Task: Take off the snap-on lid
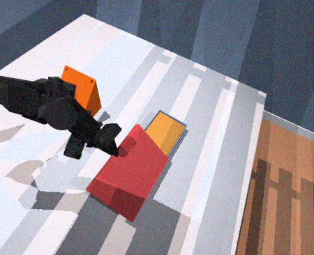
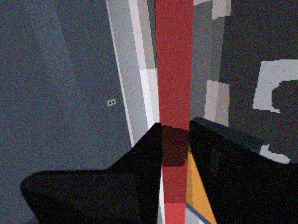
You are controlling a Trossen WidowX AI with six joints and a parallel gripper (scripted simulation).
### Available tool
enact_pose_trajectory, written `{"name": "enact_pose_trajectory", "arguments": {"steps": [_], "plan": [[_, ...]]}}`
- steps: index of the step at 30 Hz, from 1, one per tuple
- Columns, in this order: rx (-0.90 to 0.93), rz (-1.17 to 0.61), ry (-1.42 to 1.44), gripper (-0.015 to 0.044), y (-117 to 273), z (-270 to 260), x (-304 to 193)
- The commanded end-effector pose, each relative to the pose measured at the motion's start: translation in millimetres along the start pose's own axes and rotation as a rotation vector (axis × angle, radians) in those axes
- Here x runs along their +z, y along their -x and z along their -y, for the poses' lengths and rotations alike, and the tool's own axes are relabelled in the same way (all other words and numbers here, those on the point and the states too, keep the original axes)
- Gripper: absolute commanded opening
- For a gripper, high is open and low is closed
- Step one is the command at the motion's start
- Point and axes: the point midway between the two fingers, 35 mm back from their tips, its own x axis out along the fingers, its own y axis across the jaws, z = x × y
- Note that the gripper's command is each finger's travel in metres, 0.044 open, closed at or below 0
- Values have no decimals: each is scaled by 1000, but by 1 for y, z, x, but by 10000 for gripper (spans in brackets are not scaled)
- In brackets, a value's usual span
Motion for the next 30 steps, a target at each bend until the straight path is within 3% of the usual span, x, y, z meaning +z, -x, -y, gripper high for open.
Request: {"name": "enact_pose_trajectory", "arguments": {"steps": [1,30], "plan": [[25,3,-12,0,5,-6,13],[26,5,-10,0,11,-1,71]]}}
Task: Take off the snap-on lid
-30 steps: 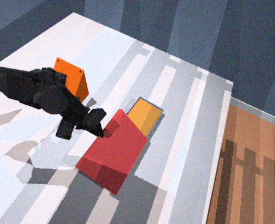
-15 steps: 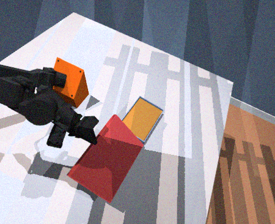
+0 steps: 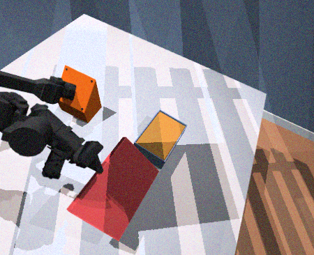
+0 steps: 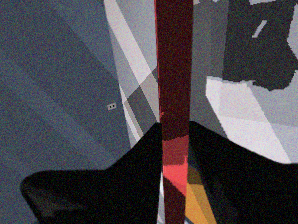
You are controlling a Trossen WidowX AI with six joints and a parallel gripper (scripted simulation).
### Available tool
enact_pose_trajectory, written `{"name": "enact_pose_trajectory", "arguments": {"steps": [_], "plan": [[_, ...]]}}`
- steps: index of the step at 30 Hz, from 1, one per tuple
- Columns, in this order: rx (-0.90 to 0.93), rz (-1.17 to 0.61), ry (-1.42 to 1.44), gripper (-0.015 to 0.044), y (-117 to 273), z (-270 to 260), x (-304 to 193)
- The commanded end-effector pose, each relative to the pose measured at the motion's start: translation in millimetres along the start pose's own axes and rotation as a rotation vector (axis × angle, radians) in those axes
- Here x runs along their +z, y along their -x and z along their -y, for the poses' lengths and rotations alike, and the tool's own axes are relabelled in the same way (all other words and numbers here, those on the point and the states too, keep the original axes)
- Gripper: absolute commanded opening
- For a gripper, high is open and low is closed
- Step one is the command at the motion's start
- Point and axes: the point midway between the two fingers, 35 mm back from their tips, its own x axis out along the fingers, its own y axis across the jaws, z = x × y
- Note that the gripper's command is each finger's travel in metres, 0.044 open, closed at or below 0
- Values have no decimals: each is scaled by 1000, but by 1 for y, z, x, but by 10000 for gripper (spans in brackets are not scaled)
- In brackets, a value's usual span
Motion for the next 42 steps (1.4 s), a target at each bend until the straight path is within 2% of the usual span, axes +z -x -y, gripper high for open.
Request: {"name": "enact_pose_trajectory", "arguments": {"steps": [1,26,42], "plan": [[27,7,-7,0,6,-6,13],[29,10,-6,0,11,-2,63],[29,10,-5,0,4,8,61]]}}
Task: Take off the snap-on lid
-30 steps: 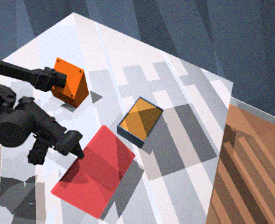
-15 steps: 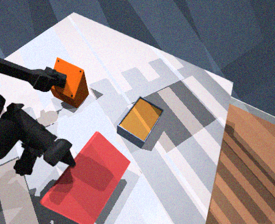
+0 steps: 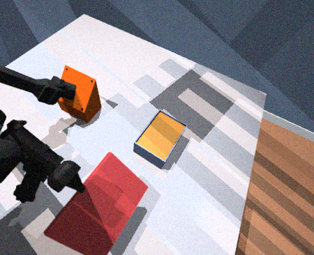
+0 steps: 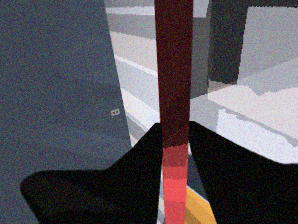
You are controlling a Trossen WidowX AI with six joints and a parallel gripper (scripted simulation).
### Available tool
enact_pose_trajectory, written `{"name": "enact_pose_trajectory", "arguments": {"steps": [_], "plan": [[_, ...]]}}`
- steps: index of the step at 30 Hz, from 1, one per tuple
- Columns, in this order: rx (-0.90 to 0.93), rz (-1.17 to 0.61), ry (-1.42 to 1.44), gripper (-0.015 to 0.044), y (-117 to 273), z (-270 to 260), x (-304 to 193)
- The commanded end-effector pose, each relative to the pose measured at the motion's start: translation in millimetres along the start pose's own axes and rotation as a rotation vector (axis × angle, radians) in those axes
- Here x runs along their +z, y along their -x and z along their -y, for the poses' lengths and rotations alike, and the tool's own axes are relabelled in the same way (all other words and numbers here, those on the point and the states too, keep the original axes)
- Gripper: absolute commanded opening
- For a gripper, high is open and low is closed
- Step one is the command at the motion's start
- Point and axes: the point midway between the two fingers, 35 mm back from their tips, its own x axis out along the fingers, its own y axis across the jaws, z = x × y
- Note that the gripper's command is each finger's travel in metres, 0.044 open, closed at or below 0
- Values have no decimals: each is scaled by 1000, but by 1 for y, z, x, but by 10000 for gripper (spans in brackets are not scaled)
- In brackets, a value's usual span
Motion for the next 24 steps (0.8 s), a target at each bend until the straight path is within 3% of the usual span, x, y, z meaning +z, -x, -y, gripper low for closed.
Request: {"name": "enact_pose_trajectory", "arguments": {"steps": [1,24], "plan": [[11,-4,5,0,-2,3,-2],[12,-3,5,0,-14,18,-2]]}}
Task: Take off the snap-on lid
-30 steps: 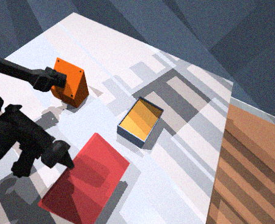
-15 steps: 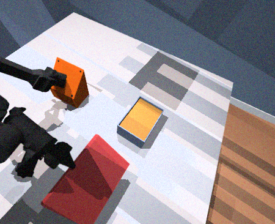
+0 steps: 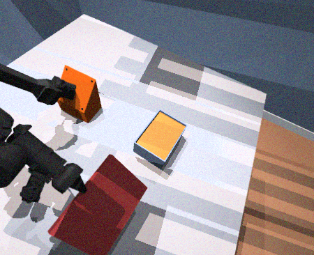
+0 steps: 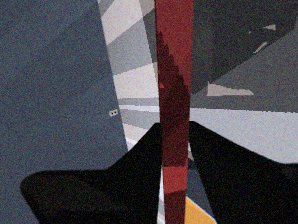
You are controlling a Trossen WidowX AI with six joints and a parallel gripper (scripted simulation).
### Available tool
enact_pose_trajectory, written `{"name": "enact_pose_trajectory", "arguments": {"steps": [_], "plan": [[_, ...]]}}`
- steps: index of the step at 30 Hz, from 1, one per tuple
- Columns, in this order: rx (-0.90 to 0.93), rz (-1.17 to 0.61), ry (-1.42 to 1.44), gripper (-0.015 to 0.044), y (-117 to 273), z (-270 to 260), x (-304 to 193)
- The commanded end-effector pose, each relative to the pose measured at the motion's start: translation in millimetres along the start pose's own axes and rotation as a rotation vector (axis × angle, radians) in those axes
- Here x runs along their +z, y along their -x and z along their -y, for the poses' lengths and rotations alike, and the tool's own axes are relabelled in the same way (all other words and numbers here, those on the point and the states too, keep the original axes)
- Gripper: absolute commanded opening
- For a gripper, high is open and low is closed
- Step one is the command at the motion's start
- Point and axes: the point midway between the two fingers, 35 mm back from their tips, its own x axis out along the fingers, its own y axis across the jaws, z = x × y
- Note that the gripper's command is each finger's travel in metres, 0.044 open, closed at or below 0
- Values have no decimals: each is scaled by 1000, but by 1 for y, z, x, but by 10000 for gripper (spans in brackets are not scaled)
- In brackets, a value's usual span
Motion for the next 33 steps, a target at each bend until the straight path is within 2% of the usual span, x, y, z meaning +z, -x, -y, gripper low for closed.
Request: {"name": "enact_pose_trajectory", "arguments": {"steps": [1,33], "plan": [[12,-4,5,0,-1,1,-1],[12,-3,6,0,-18,20,-1]]}}
